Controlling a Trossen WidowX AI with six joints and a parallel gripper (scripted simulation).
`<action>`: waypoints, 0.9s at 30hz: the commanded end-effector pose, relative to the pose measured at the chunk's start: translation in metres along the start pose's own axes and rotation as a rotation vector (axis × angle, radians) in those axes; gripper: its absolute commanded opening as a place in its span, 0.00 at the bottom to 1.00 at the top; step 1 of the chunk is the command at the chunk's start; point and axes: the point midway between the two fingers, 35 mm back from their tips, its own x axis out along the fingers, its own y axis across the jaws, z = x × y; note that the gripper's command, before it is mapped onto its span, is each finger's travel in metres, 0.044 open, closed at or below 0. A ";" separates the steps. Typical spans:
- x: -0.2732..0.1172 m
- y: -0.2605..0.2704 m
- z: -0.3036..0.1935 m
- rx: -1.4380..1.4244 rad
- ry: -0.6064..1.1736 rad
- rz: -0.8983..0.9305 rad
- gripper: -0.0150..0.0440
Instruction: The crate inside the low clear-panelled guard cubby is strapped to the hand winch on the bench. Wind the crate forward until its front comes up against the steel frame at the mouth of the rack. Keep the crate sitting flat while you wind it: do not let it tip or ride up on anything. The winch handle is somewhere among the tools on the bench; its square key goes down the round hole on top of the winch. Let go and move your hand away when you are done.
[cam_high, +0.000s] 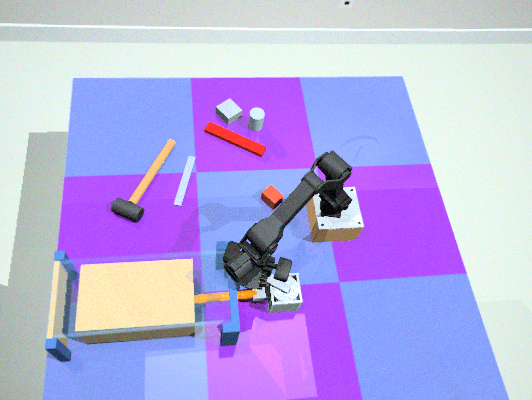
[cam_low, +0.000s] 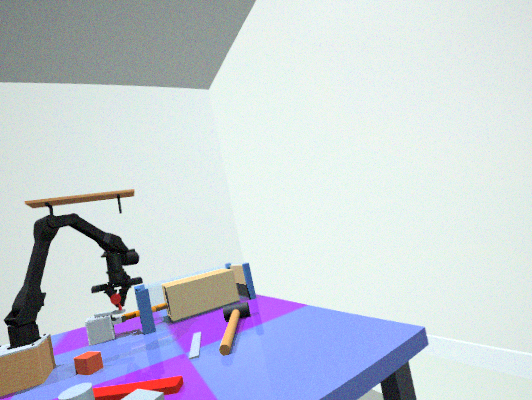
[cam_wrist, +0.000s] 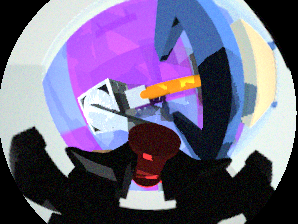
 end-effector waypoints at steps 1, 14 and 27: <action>-0.004 0.001 0.024 -0.013 -0.060 -0.008 0.25; -0.005 0.004 0.037 -0.013 -0.062 -0.008 0.25; -0.006 0.008 0.050 -0.013 -0.063 -0.007 0.25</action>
